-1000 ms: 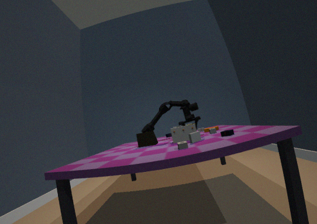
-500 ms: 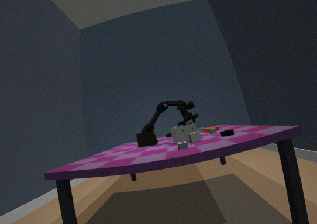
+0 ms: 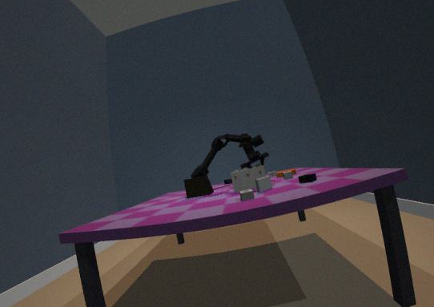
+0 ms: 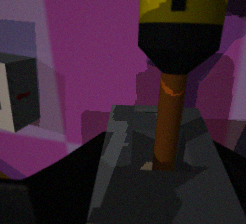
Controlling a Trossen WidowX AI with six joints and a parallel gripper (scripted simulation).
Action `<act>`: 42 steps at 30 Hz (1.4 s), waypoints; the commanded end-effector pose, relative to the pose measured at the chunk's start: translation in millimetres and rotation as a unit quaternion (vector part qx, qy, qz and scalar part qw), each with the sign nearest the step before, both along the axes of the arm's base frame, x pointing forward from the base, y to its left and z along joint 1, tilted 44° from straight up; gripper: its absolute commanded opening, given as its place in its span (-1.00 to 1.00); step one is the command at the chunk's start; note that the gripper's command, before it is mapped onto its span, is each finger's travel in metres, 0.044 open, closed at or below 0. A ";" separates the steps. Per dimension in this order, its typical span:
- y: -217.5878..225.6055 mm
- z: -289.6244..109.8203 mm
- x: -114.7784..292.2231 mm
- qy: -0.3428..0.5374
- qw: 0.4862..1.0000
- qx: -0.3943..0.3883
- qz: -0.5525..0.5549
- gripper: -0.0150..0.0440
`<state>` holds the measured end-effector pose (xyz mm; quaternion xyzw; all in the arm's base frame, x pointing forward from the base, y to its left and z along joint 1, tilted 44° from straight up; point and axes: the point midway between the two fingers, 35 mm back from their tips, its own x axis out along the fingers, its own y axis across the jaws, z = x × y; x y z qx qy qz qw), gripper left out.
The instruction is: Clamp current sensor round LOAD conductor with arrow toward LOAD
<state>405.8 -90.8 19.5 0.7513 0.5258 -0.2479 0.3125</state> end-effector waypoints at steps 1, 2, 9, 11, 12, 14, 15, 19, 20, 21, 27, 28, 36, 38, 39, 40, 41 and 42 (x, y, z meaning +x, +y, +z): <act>-0.1 0.0 0.0 0.000 1.000 0.000 0.000 0.22; -0.1 0.0 0.0 0.000 1.000 0.000 0.000 0.31; -0.3 0.4 0.1 0.002 1.000 0.000 0.002 0.93; -0.1 0.2 0.0 0.001 1.000 0.000 0.000 0.91; -0.1 0.2 0.0 0.001 1.000 0.000 0.000 0.82; -0.1 0.2 0.0 0.001 1.000 0.000 0.000 0.64; -0.1 0.2 0.0 0.001 1.000 0.000 0.000 0.60; -0.1 0.2 0.0 0.001 1.000 0.000 0.000 0.51; -0.1 0.2 0.0 0.001 1.000 0.000 0.000 0.49; -0.1 0.2 0.0 0.001 1.000 0.000 0.000 0.46; -0.1 0.2 0.0 0.001 1.000 0.000 0.000 0.33; -0.1 0.2 0.0 0.001 1.000 0.000 0.000 0.31; -1.0 1.2 -0.1 0.000 1.000 0.000 -0.001 -0.07; -2.2 2.5 -0.2 -0.002 1.000 0.000 -0.003 -0.25; -2.9 3.2 -0.3 -0.003 1.000 0.000 -0.003 -0.34; -0.3 0.7 -0.1 0.001 1.000 0.000 0.000 -0.43; -0.3 0.7 -0.1 0.001 1.000 0.000 0.000 -0.49; -0.3 0.7 -0.1 0.001 1.000 0.000 0.000 -0.49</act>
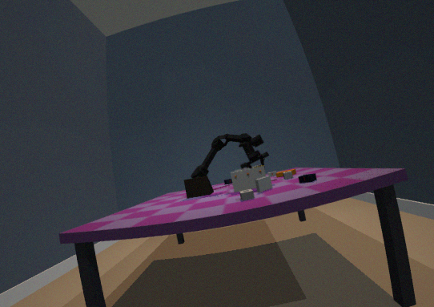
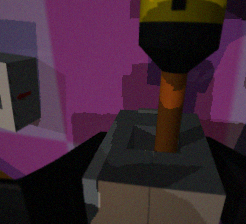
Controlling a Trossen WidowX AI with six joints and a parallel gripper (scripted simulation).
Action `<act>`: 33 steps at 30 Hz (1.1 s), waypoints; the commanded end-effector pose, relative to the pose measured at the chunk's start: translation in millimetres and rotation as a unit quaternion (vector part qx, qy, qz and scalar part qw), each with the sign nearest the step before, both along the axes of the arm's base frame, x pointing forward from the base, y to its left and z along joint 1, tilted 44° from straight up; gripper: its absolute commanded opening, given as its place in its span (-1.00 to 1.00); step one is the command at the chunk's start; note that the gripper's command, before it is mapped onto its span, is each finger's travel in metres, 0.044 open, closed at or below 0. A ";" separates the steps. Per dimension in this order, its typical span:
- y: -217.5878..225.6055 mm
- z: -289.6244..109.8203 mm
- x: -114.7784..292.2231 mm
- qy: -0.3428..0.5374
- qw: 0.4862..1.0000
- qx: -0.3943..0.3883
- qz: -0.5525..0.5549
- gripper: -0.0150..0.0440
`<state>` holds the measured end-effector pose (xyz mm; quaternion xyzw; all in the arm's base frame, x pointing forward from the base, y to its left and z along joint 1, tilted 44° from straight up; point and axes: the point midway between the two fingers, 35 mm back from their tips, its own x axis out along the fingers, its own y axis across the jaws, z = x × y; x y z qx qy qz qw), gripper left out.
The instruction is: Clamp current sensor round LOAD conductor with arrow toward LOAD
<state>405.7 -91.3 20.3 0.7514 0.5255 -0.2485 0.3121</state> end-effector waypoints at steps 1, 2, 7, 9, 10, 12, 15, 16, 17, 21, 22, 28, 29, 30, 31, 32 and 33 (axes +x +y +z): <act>0.2 -0.2 0.0 0.000 1.000 0.000 0.000 -0.49; 0.2 -0.2 0.0 0.000 1.000 0.000 0.000 -0.49; 0.2 -0.2 0.0 0.000 1.000 0.000 0.000 -0.49; 0.2 -0.3 -0.2 0.004 1.000 0.000 0.004 -0.49; 0.2 -0.4 -0.3 0.008 1.000 0.000 0.007 -0.49; 0.2 -0.4 -1.0 0.019 1.000 0.001 0.018 -0.49; 0.4 -0.1 -2.4 0.036 0.999 0.002 0.034 -0.49; 0.5 0.0 -2.7 0.040 0.999 0.002 0.037 -0.49; 0.5 0.0 -2.8 0.041 0.998 0.002 0.039 -0.49; 0.5 0.0 -2.8 0.041 0.998 0.002 0.039 -0.49; 0.5 0.0 -2.8 0.041 0.998 0.002 0.039 -0.49; 3.0 -2.6 -2.5 0.040 0.998 0.003 0.038 -0.49; 3.9 -3.5 -2.4 0.040 0.998 0.003 0.037 -0.49; 1.3 -0.6 -3.0 0.041 0.999 0.004 0.036 -0.40; 1.3 -0.6 -3.0 0.041 0.999 0.004 0.036 -0.31; 1.3 -0.6 -3.0 0.041 0.999 0.004 0.036 -0.22; 1.3 -0.6 -3.0 0.041 0.999 0.004 0.036 -0.14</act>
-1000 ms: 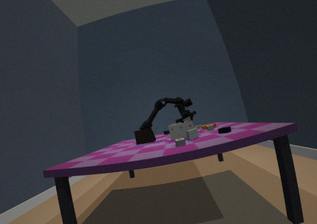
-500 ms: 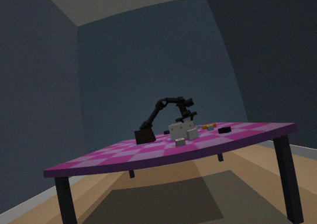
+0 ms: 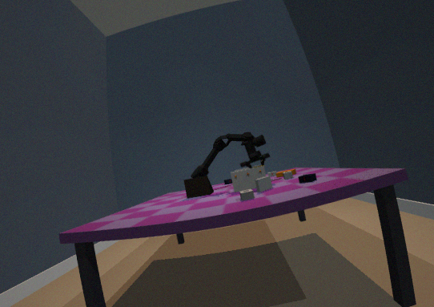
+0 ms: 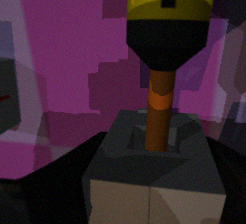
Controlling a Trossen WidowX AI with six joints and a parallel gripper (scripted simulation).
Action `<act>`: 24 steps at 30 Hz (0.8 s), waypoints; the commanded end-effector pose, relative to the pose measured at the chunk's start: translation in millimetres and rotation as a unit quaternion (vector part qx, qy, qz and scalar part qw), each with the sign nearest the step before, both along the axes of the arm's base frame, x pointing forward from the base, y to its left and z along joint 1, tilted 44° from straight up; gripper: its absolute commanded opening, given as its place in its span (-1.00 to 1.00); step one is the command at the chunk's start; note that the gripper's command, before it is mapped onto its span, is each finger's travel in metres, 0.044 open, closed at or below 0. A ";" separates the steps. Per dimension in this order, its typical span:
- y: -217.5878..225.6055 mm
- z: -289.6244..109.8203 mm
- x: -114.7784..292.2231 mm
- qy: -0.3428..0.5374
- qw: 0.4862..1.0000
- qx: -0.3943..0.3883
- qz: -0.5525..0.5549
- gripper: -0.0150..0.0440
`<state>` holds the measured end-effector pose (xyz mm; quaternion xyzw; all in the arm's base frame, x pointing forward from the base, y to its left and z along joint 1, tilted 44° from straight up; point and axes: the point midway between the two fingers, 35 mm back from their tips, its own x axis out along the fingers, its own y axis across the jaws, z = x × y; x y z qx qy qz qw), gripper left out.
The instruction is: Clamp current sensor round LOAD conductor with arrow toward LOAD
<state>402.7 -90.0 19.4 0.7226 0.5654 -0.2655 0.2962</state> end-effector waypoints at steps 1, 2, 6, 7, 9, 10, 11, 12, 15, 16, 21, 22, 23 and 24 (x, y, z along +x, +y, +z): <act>0.0 0.3 0.0 0.000 1.000 0.000 0.000 -0.05; 0.0 0.3 0.0 0.000 1.000 0.000 0.000 0.04; 0.0 0.3 0.0 0.000 1.000 0.000 0.000 0.39; 0.0 0.3 0.0 0.000 1.000 0.000 0.000 0.39; 0.0 0.3 0.0 0.000 1.000 0.000 0.000 0.39; 0.0 0.3 0.0 0.000 1.000 0.000 0.000 0.39; 0.0 0.3 0.0 0.000 1.000 0.000 0.000 0.39; 0.0 0.3 0.0 0.000 1.000 0.000 0.000 0.39; 0.0 0.3 0.0 0.000 1.000 0.000 0.000 0.39; 0.0 0.3 0.0 0.000 1.000 0.000 0.000 0.39; 0.0 0.3 0.0 0.000 1.000 0.000 0.000 0.39; 0.0 0.3 0.0 0.000 1.000 0.000 0.000 0.39; 0.0 0.3 0.0 0.000 1.000 0.000 0.000 0.39; 0.0 0.3 0.0 0.000 1.000 0.000 0.000 0.39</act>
